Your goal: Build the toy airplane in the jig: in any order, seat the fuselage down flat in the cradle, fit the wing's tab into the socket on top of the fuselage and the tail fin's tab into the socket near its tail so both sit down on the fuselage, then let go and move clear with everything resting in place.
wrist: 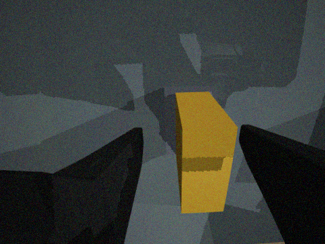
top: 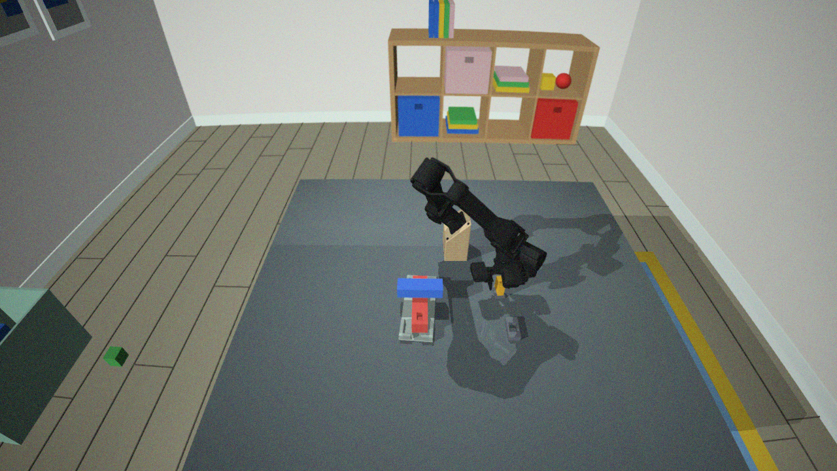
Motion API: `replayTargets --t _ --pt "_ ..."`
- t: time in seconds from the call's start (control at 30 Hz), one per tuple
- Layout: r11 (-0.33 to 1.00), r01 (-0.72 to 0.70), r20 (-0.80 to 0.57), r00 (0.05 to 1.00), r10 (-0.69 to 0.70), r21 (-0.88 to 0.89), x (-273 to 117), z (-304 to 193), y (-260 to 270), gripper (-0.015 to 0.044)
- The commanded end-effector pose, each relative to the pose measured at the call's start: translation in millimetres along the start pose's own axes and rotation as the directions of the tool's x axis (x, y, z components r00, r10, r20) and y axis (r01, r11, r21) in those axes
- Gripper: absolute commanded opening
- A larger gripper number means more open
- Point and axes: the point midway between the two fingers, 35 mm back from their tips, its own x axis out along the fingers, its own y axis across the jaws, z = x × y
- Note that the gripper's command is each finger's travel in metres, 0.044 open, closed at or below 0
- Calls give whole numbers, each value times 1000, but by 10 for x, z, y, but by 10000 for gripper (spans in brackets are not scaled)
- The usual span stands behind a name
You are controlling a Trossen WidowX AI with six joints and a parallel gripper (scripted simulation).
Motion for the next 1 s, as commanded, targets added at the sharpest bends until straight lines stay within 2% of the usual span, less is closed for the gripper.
replayTargets --t 0.0,0.13,0.37,0.4,0.7,0.97 --pt "1000 4 5 1000 -4 -6 1 8 -6 177" --pt "1000 4 5 1000 -4 -6 1 8 -6 72" --pt "1000 4 5 1000 -4 -6 1 8 -6 26" --pt "1000 4 5 1000 -4 -6 1 8 -6 0" --pt "999 -34 58 998 36 -28 -183 107 96 0" --pt "999 -34 50 998 35 -27 -375 123 111 0"
